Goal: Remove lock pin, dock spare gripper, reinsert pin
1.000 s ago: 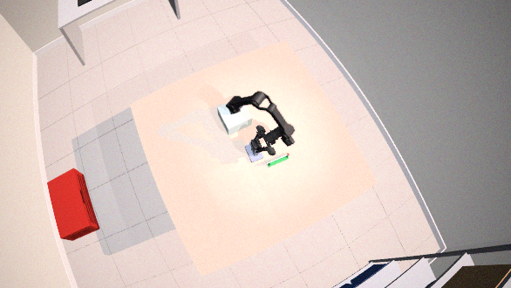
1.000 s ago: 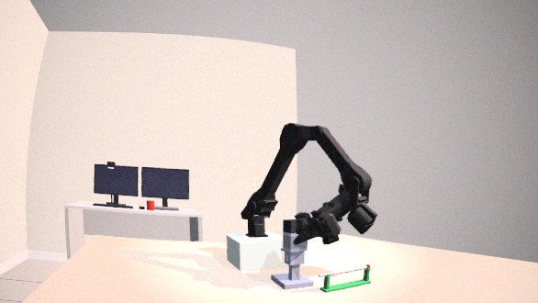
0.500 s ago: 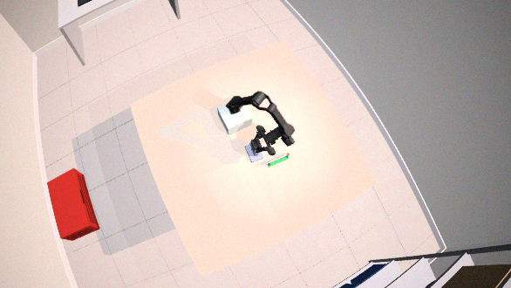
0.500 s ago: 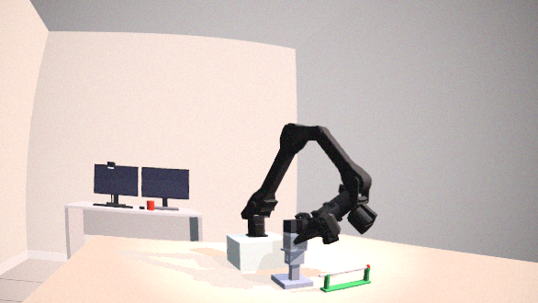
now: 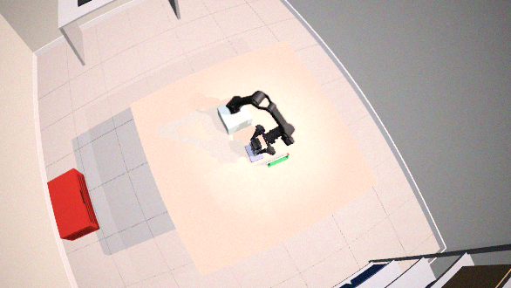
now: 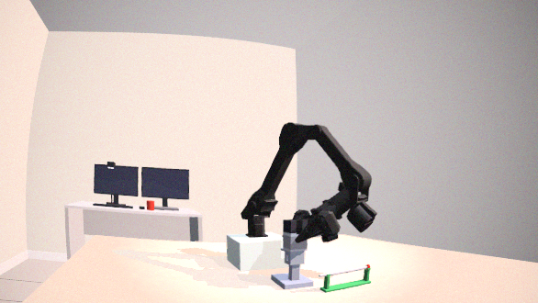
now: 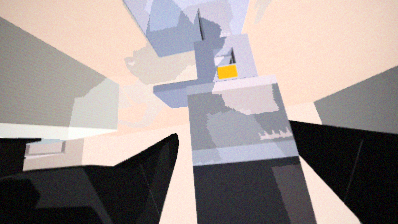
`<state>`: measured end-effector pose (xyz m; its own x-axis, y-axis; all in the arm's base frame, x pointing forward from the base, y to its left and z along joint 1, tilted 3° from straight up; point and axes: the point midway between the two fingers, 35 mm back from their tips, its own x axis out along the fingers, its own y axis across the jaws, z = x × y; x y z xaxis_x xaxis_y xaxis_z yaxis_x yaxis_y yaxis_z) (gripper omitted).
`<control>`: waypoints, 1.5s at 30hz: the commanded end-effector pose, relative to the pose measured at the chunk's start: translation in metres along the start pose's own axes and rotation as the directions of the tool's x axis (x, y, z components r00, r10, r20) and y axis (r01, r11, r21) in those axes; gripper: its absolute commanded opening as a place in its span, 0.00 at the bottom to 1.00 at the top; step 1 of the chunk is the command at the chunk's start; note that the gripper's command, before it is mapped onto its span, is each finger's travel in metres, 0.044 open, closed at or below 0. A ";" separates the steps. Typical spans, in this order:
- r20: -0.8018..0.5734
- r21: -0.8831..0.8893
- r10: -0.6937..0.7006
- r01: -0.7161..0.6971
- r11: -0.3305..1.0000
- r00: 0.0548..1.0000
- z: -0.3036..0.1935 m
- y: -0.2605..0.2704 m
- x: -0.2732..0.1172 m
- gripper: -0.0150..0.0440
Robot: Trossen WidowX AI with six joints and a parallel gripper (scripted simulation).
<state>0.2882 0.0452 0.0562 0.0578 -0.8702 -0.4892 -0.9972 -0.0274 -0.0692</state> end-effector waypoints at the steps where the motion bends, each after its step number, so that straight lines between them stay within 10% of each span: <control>1: 0.002 0.003 -0.001 0.001 1.000 1.000 -0.008 0.000 -0.005 1.00; 45: 0.093 -0.016 -0.123 0.125 0.992 0.988 -0.091 0.005 -0.045 1.00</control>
<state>0.2769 0.0400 0.1510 0.1693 -0.8153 -0.5537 -0.9853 -0.1280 -0.1128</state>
